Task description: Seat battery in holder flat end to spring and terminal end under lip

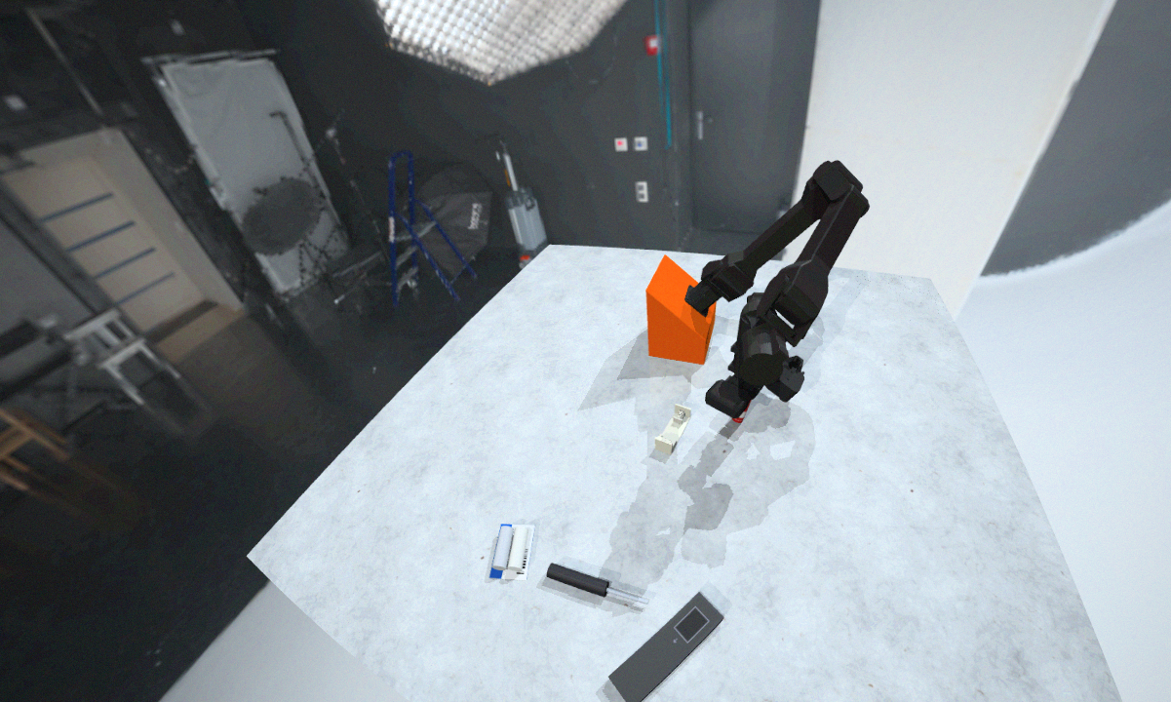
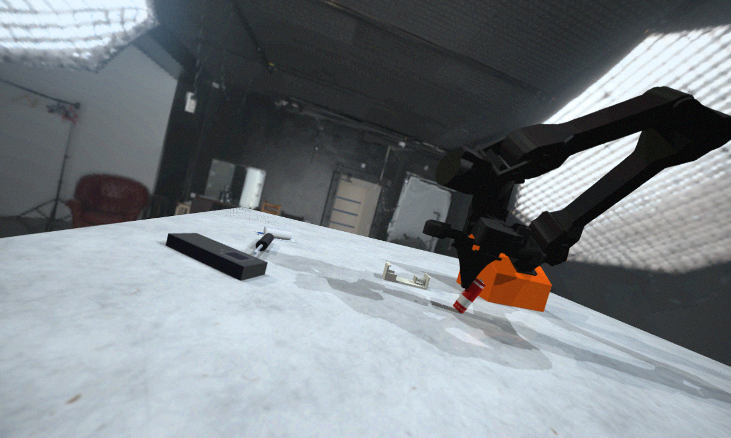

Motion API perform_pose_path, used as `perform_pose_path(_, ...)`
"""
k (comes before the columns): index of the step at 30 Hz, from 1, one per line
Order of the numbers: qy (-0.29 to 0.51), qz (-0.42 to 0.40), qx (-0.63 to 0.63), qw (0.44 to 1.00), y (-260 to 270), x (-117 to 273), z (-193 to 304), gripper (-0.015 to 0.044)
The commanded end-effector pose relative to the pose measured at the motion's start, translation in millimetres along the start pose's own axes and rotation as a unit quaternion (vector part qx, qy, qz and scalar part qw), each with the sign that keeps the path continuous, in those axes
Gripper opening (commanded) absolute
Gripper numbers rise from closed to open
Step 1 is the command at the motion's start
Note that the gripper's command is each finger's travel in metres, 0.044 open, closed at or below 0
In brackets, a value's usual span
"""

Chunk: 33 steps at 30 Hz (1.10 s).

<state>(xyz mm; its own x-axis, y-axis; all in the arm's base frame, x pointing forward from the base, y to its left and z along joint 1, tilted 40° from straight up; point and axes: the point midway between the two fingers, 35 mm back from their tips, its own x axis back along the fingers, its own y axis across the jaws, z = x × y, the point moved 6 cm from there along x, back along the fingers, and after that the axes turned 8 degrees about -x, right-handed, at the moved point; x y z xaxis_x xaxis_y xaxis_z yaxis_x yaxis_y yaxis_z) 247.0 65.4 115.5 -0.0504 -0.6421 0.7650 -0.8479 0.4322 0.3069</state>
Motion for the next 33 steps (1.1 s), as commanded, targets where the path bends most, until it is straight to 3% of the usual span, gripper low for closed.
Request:
perform_pose_path(1, 0.002, -0.005, -0.002, 1.0, 8.1, -2.5, 2.4, 0.0)
perform_pose_path(13, 0.001, -0.005, -0.003, 1.0, 22.5, -3.1, 6.1, 0.0)
perform_pose_path(24, 0.003, -0.004, -0.003, 1.0, 20.3, 71.8, 5.7, 0.0)
perform_pose_path(33, 0.003, -0.004, -0.005, 1.0, 20.7, 74.7, 5.9, 0.0)
